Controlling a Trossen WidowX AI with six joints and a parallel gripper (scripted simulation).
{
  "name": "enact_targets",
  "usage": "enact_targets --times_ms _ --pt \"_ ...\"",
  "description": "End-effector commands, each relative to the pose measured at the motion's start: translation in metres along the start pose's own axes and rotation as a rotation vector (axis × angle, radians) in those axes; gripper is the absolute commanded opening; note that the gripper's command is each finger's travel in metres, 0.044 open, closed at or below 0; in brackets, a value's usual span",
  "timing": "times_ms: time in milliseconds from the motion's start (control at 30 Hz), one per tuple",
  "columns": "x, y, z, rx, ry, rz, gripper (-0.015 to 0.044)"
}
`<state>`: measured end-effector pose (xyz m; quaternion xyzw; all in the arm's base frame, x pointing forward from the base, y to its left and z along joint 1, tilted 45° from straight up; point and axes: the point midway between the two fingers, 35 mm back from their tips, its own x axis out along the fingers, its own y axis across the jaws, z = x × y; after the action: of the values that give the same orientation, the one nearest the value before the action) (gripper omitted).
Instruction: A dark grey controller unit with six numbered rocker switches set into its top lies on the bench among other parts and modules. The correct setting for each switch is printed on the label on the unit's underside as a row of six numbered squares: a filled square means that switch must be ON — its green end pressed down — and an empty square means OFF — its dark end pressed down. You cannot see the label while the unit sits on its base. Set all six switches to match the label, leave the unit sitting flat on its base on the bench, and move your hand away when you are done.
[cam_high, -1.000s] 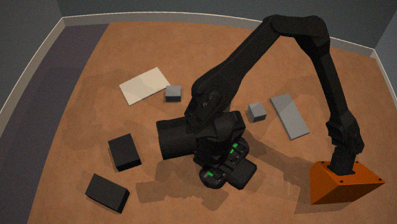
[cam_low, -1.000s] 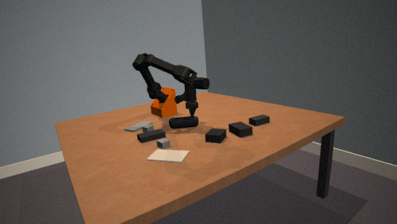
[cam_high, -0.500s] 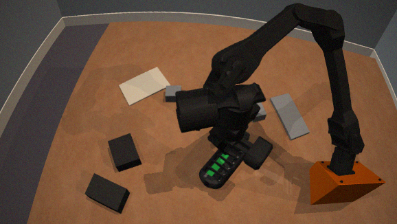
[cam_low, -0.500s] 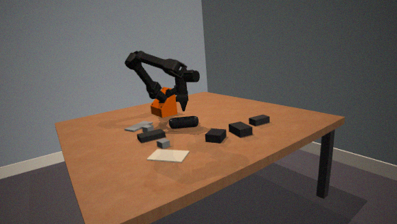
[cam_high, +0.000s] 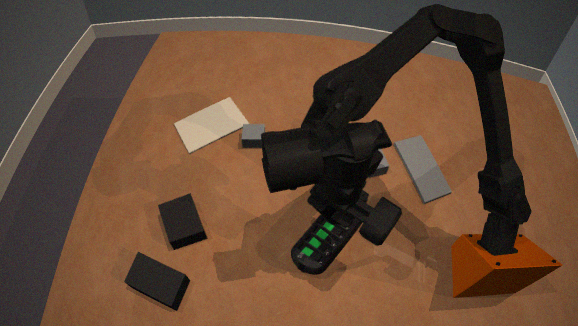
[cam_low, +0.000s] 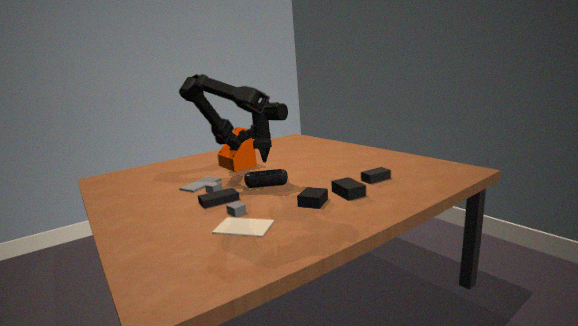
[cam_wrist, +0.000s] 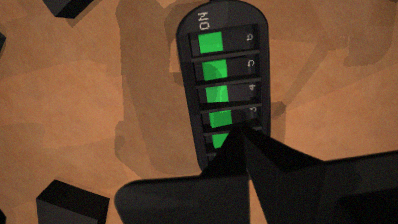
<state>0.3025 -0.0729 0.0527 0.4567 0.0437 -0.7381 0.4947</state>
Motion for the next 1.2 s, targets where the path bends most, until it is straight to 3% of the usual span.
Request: enact_targets --times_ms 0,567,867,1167 --pt "0.0 0.0 0.0 -0.002 0.0 0.003 0.0" --pt "0.001 0.001 0.0 -0.002 -0.001 -0.001 0.0" --pt "0.029 0.051 0.002 0.002 -0.001 -0.199 0.0" --pt "0.036 0.053 0.001 0.002 -0.001 -0.202 0.0"
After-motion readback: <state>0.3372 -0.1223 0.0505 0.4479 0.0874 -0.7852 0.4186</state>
